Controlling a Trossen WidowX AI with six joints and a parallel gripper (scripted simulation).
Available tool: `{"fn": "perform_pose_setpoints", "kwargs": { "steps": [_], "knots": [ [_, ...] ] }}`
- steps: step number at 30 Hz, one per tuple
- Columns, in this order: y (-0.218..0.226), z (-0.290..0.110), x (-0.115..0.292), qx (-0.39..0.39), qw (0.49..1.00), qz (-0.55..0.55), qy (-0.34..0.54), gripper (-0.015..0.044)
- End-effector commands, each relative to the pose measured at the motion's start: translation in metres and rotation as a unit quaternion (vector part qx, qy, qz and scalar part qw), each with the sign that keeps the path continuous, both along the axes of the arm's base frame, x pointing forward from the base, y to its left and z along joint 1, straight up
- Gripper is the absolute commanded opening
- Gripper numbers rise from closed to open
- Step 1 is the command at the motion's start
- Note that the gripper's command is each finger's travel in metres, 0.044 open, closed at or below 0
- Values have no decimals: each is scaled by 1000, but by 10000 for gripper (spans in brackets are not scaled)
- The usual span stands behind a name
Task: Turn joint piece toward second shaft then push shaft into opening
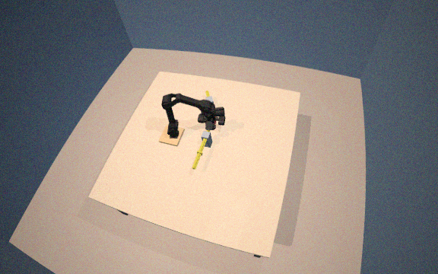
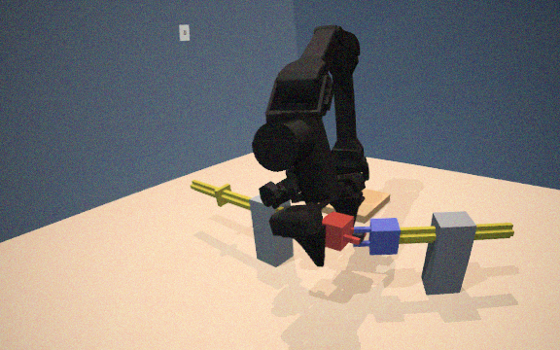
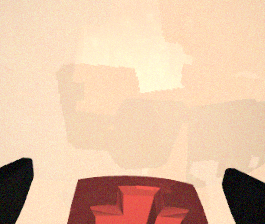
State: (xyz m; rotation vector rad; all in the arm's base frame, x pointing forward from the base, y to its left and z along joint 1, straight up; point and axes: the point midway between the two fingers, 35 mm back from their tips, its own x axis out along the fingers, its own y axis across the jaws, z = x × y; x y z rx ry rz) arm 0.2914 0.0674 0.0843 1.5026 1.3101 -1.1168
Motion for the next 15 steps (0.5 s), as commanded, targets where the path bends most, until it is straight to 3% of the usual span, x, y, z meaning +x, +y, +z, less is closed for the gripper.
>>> {"fn": "perform_pose_setpoints", "kwargs": {
  "steps": [1, 15],
  "knots": [
    [0, 1, 0, -22, 1000, -2, 8, 440],
    [3, 29, -1, -225, 974, -5, 25, 440]
  ]
}}
